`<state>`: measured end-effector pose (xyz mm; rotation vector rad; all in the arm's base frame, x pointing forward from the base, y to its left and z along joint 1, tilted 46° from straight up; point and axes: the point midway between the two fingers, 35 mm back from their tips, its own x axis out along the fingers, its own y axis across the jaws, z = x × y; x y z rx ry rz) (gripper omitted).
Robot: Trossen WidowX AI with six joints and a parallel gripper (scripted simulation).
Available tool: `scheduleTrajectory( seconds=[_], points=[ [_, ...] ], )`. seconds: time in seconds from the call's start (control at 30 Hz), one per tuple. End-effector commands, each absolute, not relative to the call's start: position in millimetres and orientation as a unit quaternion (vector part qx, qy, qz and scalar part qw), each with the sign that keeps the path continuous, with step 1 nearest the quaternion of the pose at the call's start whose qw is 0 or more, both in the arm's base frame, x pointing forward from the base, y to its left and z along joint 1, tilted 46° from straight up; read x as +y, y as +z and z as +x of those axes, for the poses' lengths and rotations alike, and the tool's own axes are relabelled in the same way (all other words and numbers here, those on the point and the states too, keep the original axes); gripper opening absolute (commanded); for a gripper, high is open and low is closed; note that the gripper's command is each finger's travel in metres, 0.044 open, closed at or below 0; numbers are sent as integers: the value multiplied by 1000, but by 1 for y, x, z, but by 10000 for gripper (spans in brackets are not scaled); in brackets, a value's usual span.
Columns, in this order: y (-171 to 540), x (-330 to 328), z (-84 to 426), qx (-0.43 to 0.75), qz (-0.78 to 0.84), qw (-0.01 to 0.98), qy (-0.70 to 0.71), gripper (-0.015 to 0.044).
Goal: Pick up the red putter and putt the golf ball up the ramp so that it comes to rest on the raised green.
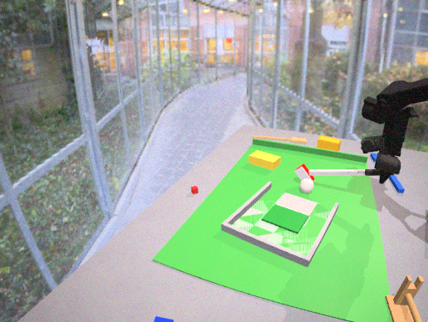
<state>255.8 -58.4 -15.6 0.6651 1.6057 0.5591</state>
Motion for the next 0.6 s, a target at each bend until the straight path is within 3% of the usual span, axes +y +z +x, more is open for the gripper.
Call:
scheduleTrajectory(
  seconds=[0.0,0.57],
  points=[
    [-9,-53,254,694,298,611,236,0],
    [27,-88,258,696,300,609,235,0]
  ],
)
